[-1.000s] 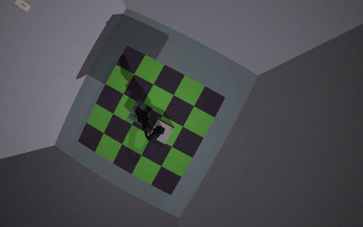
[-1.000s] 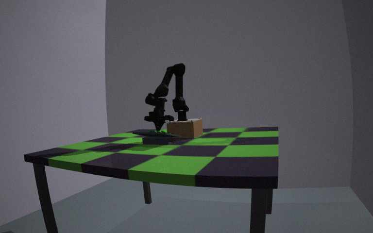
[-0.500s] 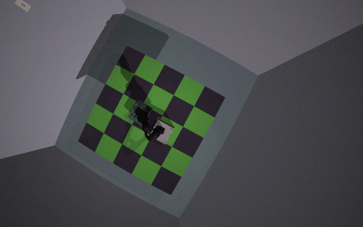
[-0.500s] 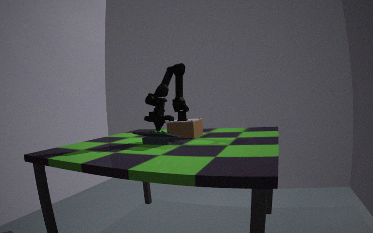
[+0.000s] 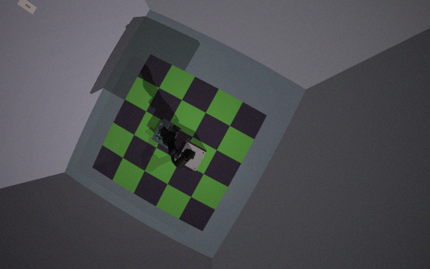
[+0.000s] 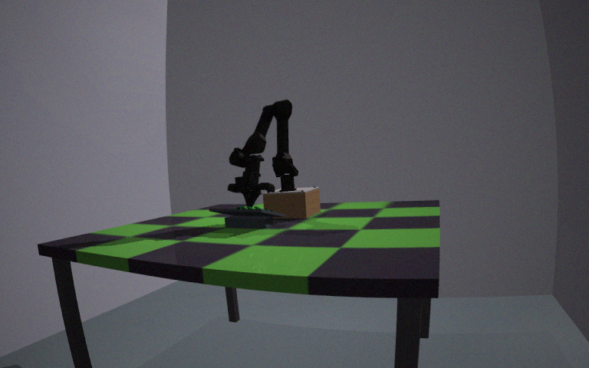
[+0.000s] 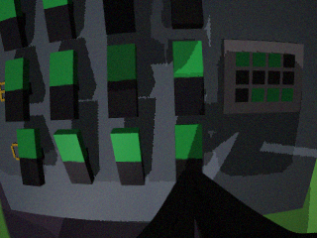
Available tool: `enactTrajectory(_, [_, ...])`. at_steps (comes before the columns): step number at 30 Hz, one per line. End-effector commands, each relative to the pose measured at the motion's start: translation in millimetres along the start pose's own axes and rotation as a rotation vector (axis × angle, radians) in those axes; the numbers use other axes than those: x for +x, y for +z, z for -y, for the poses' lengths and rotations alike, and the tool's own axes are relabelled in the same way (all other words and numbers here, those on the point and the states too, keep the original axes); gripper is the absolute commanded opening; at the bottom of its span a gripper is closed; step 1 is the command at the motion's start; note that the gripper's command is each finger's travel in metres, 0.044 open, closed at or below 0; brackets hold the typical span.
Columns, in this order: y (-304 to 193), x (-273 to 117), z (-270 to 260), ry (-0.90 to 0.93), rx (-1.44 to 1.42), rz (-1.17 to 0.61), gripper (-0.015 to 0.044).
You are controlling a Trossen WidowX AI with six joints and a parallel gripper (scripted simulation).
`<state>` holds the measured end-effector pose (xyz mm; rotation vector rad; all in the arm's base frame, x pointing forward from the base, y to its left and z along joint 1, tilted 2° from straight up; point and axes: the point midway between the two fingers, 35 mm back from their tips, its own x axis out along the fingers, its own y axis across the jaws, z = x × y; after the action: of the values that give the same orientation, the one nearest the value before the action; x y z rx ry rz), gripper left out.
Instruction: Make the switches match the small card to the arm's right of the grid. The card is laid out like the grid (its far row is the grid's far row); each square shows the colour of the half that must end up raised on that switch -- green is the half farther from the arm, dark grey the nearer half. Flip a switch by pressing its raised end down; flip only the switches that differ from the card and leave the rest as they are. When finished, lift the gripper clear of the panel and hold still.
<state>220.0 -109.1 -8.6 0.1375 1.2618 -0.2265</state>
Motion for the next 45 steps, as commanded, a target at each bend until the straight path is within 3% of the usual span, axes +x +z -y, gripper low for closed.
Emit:
enactTrajectory(1, [0.1, 1.0, -0.3, 0.002, 0.002, 0.001, 0.0000])
enactTrajectory(23, [0.0, 3.9, -0.3, 0.002, 0.002, 0.001, 0.0000])
enactTrajectory(30, [3.1, -59.2, 0.0, 0.001, 0.002, -0.024, 0.0000])
enactTrajectory(37, [4.3, -61.6, -1.1, 0.002, 0.002, -0.025, 0.0000])
enactTrajectory(45, [52.9, -67.7, -47.1, 0.005, 0.003, -0.022, 0.0000])
